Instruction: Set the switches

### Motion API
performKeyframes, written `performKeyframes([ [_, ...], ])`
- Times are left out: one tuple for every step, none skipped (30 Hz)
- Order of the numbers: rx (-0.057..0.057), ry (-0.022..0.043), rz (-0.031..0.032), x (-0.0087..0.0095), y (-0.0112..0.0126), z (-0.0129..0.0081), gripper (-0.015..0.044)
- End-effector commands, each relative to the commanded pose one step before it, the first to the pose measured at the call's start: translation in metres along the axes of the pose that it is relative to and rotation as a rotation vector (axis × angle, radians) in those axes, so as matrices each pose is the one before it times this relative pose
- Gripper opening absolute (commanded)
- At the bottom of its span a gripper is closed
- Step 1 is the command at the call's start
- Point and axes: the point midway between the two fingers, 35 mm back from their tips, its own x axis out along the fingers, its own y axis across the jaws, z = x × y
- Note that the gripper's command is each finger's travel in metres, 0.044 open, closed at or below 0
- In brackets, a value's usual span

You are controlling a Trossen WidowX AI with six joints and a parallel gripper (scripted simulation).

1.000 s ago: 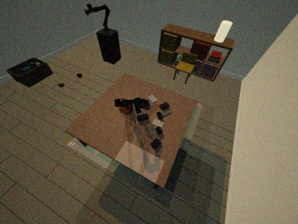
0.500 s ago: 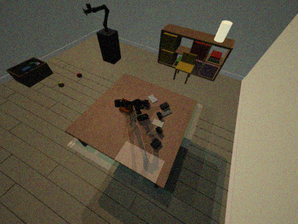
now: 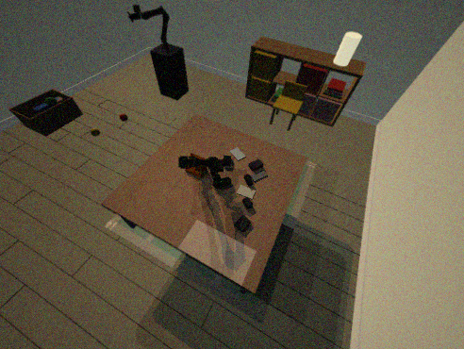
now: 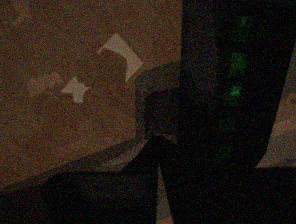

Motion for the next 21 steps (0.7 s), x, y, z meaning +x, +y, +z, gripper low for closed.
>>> performKeyframes([
  [-0.0188, 0.00439, -0.00381, 0.00686, 0.00209, -0.00259, 0.0000],
  [-0.0017, -0.00004, -0.00047, 0.00104, 0.00018, -0.00029, 0.0000],
  [-0.0010, -0.00001, -0.00030, 0.00062, 0.00011, -0.00018, 0.0000],
  [-0.0003, 0.00000, -0.00010, 0.00021, 0.00004, -0.00006, 0.0000],
  [0.0000, 0.00000, 0.00000, 0.00002, -0.00006, 0.00000, 0.0000],
  [0.0000, -0.00001, 0.00001, 0.00004, -0.00012, 0.00001, 0.0000],
  [0.0000, -0.00001, 0.00001, 0.00005, -0.00018, 0.00001, 0.0000],
  [0.0000, -0.00002, 0.00002, 0.00007, -0.00024, 0.00001, 0.0000],
  [0.0000, -0.00002, 0.00002, 0.00009, -0.00030, 0.00001, 0.0000],
  [0.0000, -0.00002, 0.00002, 0.00010, -0.00034, 0.00002, 0.0000],
  [0.0000, -0.00002, 0.00002, 0.00011, -0.00037, 0.00001, 0.0000],
  [0.0000, -0.00002, 0.00002, 0.00011, -0.00037, 0.00001, 0.0000],
  [0.0000, -0.00002, 0.00001, 0.00011, -0.00037, 0.00001, 0.0000],
  [0.0000, -0.00001, 0.00001, 0.00011, -0.00037, 0.00001, 0.0000],
  [0.0000, -0.00001, 0.00001, 0.00011, -0.00037, 0.00001, 0.0000],
  [0.0000, -0.00001, 0.00001, 0.00011, -0.00037, 0.00001, 0.0000],
  [0.0000, -0.00001, 0.00000, 0.00011, -0.00037, 0.00001, 0.0000],
  [0.0000, -0.00001, 0.00000, 0.00011, -0.00037, 0.00001, 0.0000],
  [0.0000, 0.00000, 0.00000, 0.00011, -0.00037, 0.00001, 0.0000],
  [0.0000, 0.00000, 0.00000, 0.00011, -0.00038, 0.00000, 0.0000],
  [0.0000, 0.00000, -0.00001, 0.00011, -0.00038, 0.00000, 0.0000],
])
